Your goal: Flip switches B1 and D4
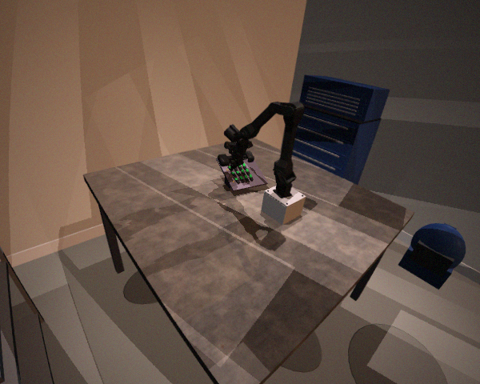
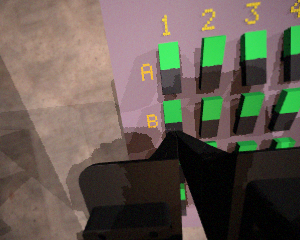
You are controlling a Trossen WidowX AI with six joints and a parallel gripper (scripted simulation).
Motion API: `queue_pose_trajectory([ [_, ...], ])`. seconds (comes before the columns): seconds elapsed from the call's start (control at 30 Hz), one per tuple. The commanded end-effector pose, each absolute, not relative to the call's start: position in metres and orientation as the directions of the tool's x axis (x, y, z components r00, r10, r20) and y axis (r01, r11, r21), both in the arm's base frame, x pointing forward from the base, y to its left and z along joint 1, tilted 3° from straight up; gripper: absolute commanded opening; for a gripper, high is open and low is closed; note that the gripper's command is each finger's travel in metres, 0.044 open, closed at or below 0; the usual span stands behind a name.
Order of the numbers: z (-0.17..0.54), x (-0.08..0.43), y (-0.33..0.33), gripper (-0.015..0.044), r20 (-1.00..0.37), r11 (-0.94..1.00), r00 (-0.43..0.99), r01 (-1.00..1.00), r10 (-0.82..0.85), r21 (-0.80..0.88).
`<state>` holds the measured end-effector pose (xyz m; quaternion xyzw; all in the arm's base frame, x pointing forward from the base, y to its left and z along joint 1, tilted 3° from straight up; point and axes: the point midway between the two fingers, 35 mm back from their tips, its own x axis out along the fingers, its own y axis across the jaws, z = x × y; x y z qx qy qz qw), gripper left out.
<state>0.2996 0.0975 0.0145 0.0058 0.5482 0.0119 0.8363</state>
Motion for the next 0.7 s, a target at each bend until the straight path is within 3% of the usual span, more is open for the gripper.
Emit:
queue_pose_trajectory([
  [0.0,0.0141,0.2997,0.0971,0.0,-0.916,1.0,0.4,-0.018,0.024,0.019],
  [0.67,0.0122,0.3004,0.0972,0.0,-0.916,1.0,0.4,-0.018,0.024,0.019],
])
